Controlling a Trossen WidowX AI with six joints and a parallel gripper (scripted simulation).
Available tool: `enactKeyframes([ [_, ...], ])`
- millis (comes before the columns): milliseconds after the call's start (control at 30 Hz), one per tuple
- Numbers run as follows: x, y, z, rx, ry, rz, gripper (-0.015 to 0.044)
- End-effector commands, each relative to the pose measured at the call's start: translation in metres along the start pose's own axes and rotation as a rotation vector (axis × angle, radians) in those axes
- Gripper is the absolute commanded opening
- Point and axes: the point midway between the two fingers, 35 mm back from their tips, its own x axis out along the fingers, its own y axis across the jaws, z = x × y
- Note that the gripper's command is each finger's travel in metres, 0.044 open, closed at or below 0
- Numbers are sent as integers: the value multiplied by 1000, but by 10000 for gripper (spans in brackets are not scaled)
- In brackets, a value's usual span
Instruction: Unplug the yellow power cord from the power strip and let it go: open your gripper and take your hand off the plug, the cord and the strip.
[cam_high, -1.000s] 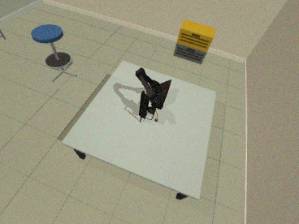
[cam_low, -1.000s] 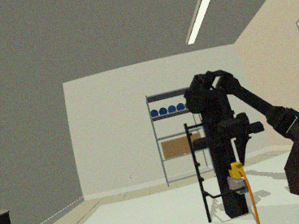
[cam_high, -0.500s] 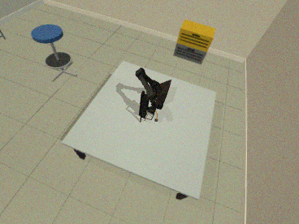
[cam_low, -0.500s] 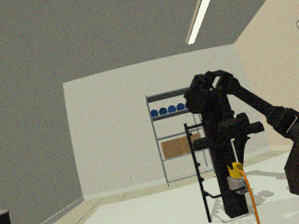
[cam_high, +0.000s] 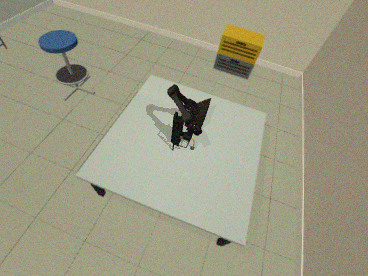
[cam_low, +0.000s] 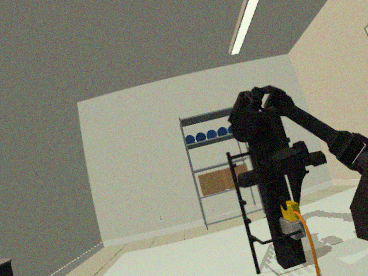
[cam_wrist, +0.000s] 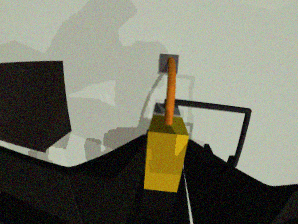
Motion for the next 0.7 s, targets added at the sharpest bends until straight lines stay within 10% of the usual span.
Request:
enactKeyframes([
  [0, -7, -2, 23, -2, -49, -8, 0],
  [667, -13, 0, 55, -4, -49, -8, 0],
])
